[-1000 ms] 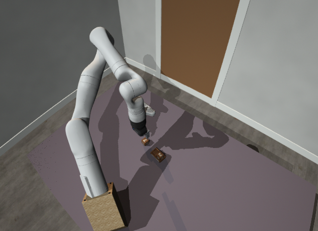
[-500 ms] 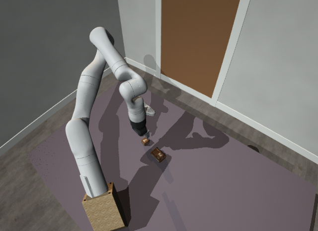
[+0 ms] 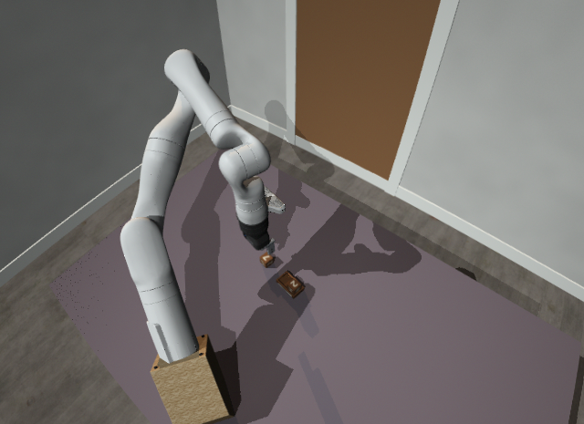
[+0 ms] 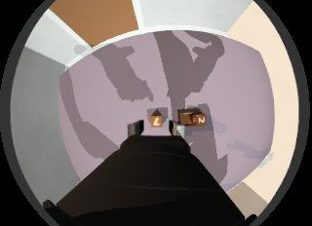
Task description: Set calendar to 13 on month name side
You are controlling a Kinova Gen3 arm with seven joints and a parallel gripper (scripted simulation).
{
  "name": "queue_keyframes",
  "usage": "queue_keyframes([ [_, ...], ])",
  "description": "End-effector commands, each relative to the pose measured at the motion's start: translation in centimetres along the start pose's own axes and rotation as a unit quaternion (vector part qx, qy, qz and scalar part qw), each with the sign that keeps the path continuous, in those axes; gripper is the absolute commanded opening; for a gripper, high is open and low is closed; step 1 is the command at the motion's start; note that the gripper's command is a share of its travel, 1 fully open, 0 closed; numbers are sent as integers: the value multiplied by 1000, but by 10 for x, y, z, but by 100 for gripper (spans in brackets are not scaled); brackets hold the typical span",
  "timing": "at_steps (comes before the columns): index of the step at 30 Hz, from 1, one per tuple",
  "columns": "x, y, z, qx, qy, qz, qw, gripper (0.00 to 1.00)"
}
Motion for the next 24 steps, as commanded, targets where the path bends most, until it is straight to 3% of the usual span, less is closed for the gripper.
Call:
queue_keyframes([
  [1,0,0,0,0,-8,0,1000,100],
  [14,3,-1,2,0,-104,0,995,100],
  [24,5,-3,4,-1,-245,0,970,100],
])
Point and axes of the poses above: the point where the finger pads meet when closed, its own y axis back along the fingers, its own z axis across the jaws, x = y × z, the point moved 7 cm from there along y, back along the fingers, and after that the axes turned 5 degrees about -y, right-handed, at the moved point
